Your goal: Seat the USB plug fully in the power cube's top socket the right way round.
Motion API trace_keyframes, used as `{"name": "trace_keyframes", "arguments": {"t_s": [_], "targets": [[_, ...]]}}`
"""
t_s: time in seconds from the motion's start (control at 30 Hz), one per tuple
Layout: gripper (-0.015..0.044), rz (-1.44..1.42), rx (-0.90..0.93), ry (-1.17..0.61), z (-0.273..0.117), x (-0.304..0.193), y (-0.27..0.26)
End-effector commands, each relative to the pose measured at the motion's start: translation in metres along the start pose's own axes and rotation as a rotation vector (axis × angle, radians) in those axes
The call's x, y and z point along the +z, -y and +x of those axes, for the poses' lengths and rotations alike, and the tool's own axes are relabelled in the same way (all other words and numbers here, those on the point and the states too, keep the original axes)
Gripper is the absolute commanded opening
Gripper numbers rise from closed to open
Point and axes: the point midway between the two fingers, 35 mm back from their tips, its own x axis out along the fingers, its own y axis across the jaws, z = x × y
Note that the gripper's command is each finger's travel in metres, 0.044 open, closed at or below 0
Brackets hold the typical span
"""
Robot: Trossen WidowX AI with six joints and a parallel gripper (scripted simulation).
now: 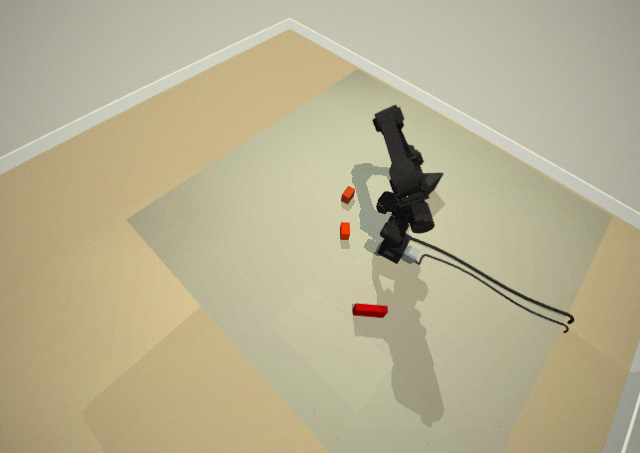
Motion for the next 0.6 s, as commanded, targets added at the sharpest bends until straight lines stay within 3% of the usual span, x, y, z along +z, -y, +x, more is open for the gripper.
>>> {"name": "trace_keyframes", "arguments": {"t_s": [0.0,0.57], "targets": [[0.0,-0.005,0.003,0.003,0.0006,0.001,0.0001],[0.0,-0.009,0.003,0.003,0.0027,0.001,0.0003]]}}
